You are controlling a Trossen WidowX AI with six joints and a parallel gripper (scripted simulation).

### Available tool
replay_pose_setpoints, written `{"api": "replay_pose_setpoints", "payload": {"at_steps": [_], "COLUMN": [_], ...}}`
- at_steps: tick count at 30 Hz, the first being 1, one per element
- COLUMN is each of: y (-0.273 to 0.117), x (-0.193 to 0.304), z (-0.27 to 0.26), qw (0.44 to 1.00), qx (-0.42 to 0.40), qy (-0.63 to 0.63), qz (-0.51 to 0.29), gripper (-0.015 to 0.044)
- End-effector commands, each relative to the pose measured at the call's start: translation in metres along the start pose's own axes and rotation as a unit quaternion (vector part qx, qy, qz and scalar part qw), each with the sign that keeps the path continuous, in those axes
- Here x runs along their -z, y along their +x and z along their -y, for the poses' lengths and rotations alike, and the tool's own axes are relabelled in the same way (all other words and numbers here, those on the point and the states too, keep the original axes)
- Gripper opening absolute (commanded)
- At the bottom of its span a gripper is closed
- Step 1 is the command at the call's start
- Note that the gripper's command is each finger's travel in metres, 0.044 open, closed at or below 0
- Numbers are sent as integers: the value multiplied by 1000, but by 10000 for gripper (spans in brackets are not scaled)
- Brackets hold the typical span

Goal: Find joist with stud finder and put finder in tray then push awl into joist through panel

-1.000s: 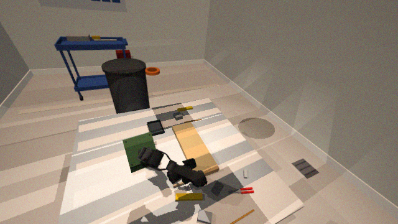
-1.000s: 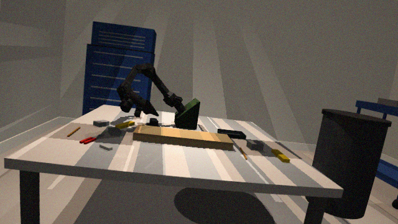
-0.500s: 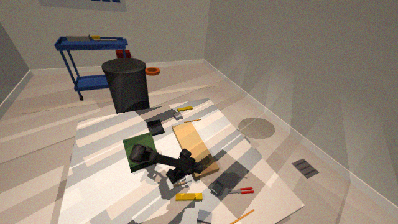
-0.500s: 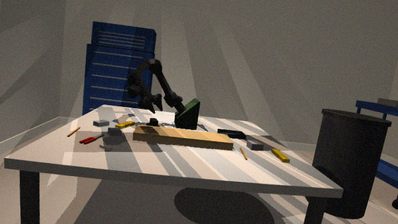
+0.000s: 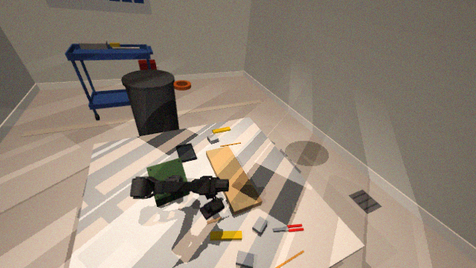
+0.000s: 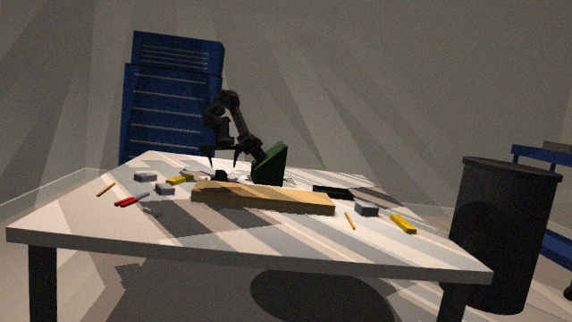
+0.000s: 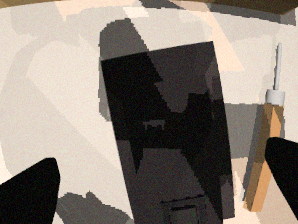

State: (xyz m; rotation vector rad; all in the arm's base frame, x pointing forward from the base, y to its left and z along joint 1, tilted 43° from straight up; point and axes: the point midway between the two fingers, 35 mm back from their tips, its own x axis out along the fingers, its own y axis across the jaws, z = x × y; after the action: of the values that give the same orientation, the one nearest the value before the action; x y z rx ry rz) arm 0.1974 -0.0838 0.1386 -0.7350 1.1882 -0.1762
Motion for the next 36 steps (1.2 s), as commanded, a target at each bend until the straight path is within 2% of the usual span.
{"api": "replay_pose_setpoints", "payload": {"at_steps": [1,10,36], "y": [1,2,43], "x": [1,1,10], "z": [1,1,6], "qw": [997,997,997], "qx": [41,40,41], "qy": [-65,-65,-65], "qz": [14,14,13], "gripper": [440,440,440]}}
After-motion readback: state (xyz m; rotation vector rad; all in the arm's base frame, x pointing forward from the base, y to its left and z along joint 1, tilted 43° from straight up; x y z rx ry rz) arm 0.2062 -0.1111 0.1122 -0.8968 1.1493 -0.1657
